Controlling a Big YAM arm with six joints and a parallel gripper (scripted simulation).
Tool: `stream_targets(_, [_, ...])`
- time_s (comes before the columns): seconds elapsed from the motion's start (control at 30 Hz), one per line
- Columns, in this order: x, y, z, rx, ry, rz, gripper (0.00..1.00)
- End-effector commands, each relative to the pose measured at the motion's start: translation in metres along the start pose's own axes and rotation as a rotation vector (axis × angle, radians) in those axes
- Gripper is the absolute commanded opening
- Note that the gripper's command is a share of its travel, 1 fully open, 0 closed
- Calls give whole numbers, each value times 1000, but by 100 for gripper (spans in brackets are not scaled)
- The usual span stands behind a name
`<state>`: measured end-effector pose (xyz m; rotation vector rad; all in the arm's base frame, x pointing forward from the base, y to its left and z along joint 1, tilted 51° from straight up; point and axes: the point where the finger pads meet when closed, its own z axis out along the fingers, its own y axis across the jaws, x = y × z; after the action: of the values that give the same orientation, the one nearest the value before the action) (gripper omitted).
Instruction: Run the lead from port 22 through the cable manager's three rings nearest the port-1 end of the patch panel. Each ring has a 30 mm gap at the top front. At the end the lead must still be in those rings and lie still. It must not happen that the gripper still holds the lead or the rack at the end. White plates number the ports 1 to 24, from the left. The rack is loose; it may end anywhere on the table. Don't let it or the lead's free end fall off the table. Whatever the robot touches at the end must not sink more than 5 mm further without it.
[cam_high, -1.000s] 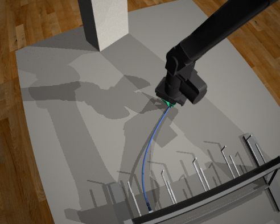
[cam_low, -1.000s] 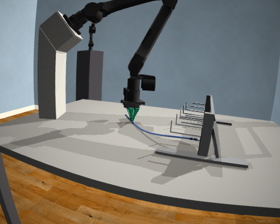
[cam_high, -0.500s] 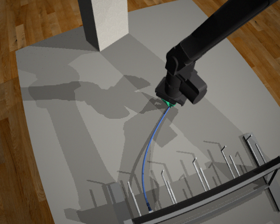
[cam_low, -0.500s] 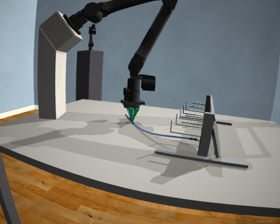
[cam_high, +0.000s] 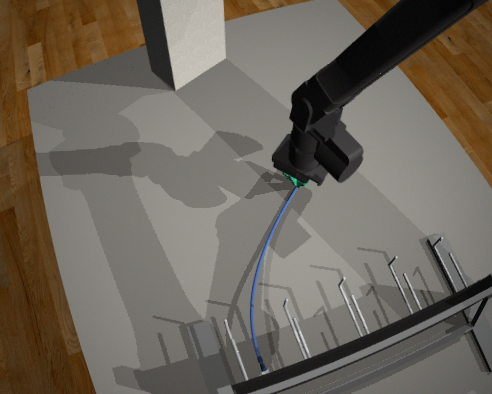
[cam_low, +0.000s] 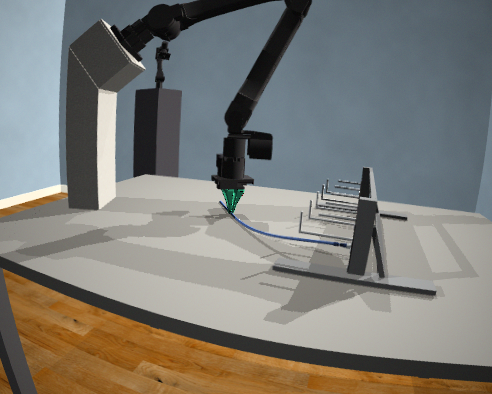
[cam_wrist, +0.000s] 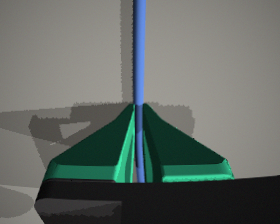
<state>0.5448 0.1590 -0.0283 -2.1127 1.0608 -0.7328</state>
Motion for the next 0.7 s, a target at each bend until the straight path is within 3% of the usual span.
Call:
stream_targets(0.0, [-4,1,-13,-1,-3,2,0])
stream_targets(0.1, [-3,1,-13,-2,-3,3,0])
stream_targets(0.13, [2,-10,-11,16,4,0,0])
stream_targets(0.23, [-2,4,-17,-8,-2,4,0])
stream_targets(0.67, [0,4,-30,-8,-1,-1,0])
